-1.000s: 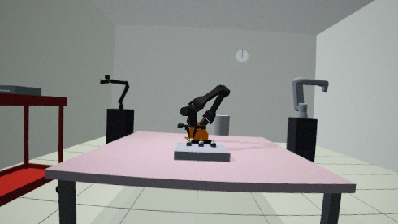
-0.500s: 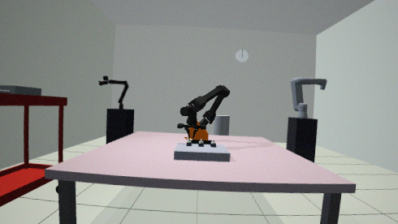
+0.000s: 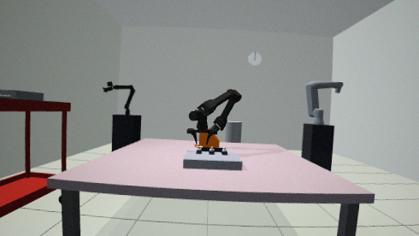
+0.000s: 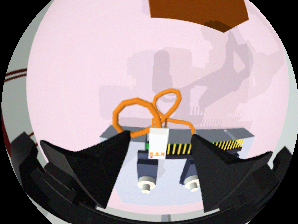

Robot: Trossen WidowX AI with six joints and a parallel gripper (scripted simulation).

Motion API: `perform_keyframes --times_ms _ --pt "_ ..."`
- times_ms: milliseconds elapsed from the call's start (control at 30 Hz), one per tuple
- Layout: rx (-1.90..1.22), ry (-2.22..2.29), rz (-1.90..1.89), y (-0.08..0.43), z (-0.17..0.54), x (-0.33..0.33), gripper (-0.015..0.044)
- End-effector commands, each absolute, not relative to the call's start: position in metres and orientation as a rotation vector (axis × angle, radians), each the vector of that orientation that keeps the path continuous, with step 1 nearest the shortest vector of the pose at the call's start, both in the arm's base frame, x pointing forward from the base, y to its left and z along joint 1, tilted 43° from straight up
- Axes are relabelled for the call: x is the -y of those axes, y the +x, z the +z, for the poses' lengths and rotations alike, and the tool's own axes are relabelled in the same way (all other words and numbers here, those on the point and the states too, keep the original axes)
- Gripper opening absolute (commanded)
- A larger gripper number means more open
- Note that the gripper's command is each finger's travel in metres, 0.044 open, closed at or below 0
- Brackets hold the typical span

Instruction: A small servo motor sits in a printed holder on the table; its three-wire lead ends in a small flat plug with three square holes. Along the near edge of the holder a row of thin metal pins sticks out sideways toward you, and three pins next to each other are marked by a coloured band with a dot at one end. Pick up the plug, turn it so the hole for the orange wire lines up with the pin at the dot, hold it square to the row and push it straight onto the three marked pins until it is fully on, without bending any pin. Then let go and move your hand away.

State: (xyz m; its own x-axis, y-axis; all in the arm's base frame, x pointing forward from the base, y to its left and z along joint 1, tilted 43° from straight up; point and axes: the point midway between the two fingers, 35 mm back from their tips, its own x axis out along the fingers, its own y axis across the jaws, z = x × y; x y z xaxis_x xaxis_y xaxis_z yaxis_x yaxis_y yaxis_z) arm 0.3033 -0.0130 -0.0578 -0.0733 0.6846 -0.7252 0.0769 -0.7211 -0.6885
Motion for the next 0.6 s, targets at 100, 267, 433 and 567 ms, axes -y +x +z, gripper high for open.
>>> perform_keyframes --times_ms 100,267,433,567 --pt "0.802 -1.808 1.827 0.3093 -0.0254 0.0458 0.0440" --pt "0.802 -1.808 1.827 0.3093 -0.0254 0.0458 0.0440" --pt "0.802 -1.808 1.827 0.3093 -0.0254 0.0458 0.0440" --pt "0.802 -1.808 1.827 0.3093 -0.0254 0.0458 0.0440"
